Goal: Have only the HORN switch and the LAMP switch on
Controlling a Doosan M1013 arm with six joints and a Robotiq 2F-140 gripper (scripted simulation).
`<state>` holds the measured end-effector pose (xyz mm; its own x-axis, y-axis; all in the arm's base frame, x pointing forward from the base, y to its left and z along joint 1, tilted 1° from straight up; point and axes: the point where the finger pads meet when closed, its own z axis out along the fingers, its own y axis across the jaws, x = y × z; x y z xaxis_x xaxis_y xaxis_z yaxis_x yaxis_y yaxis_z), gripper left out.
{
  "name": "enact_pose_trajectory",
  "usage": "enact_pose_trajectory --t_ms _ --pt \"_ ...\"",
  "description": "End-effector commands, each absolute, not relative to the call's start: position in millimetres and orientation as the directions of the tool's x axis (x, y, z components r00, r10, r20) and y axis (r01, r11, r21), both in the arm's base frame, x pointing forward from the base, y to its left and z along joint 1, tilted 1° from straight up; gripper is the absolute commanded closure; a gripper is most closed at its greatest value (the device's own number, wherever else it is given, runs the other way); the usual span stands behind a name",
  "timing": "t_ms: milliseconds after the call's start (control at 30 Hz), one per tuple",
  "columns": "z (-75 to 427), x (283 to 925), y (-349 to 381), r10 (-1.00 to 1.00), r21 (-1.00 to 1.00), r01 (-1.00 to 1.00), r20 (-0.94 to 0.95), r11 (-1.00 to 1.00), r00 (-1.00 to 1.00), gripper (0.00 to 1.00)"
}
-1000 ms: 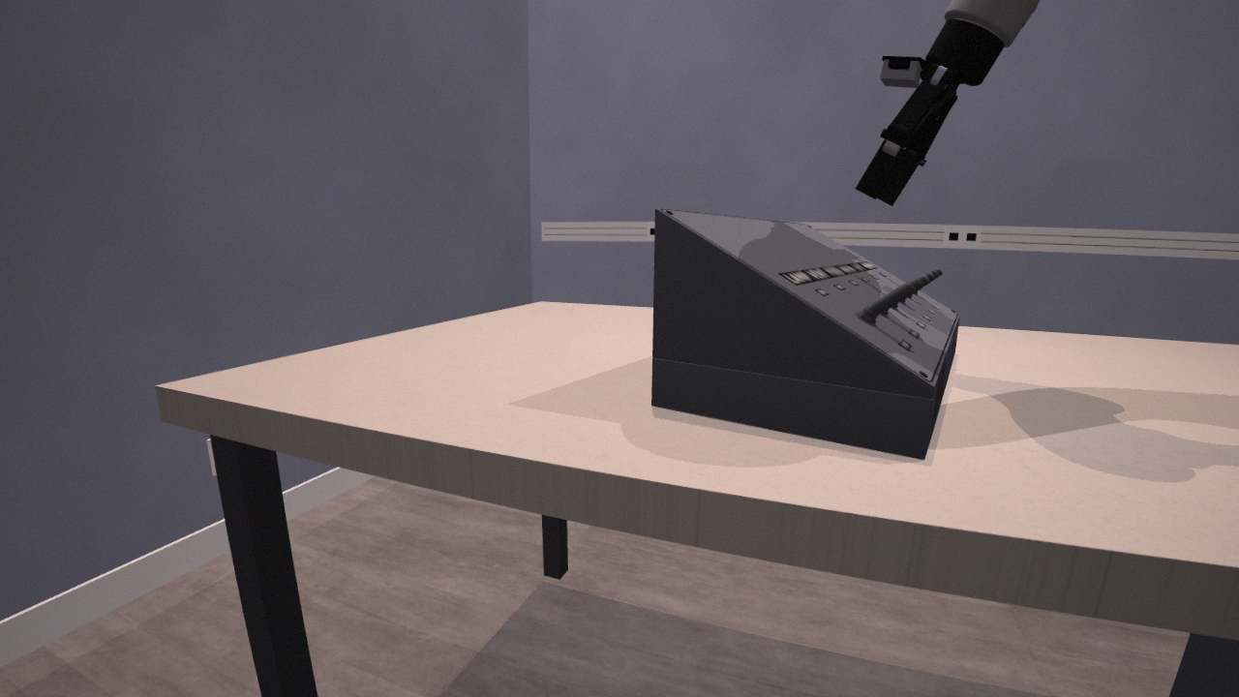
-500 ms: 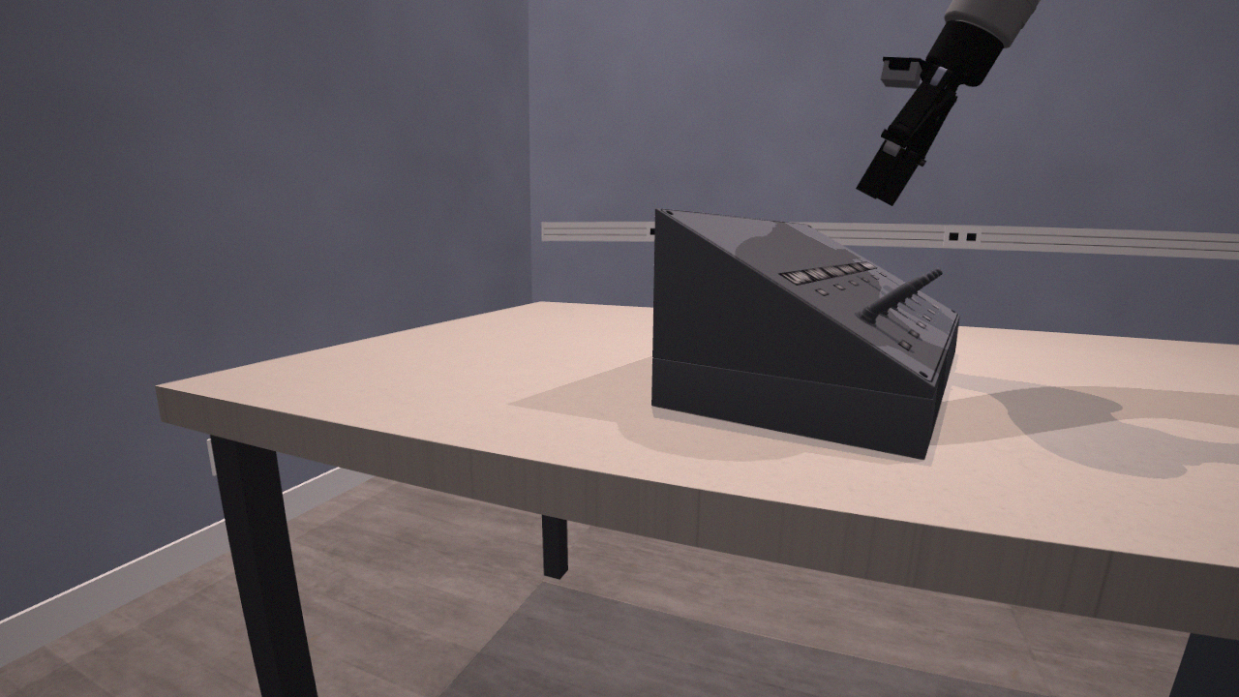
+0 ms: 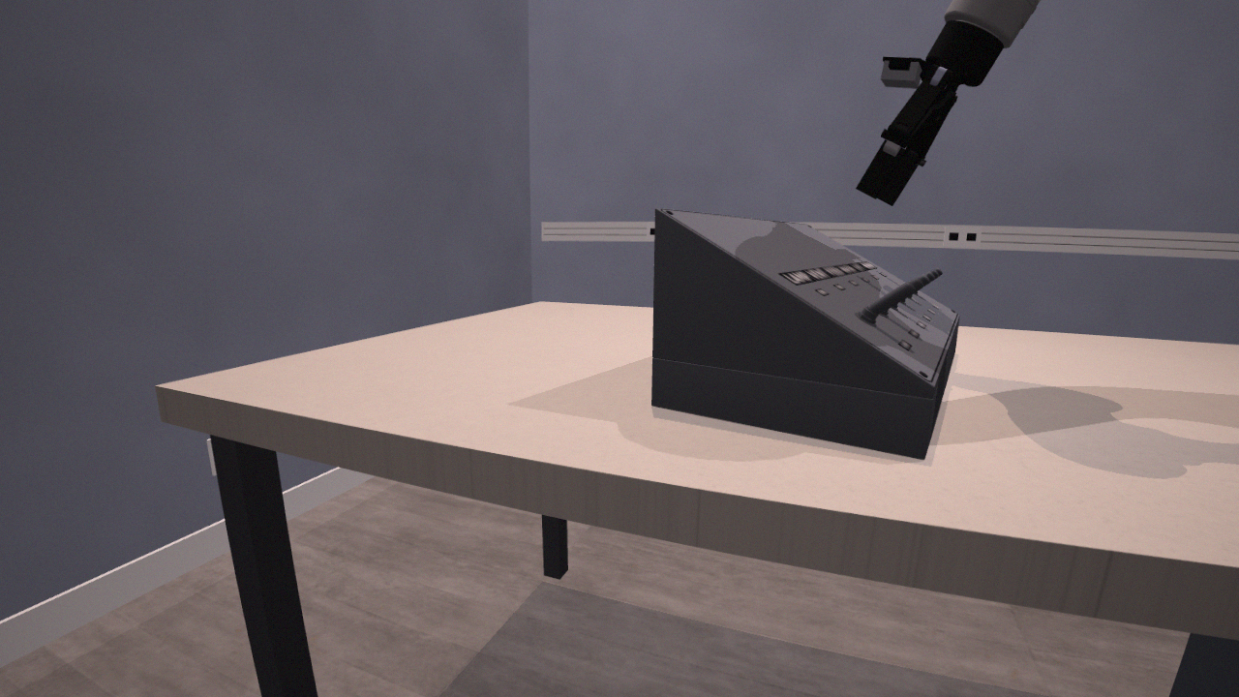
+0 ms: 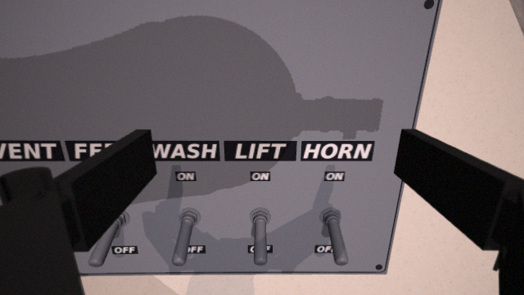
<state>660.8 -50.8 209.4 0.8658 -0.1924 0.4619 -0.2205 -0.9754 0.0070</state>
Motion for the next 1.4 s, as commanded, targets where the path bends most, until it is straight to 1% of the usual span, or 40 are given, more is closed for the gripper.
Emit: enact_pose_trajectory --t_ms 0,867,1367 --pt "212 660 -51 -0.198 0.001 -0.225 0.467 -0.974 0.862 0.00" --pt "212 659 -53 -0.197 0.002 -0.223 0.467 -0.975 0.862 0.00" --pt "211 651 -87 -0.197 0.002 -0.223 0.467 -0.975 0.862 0.00"
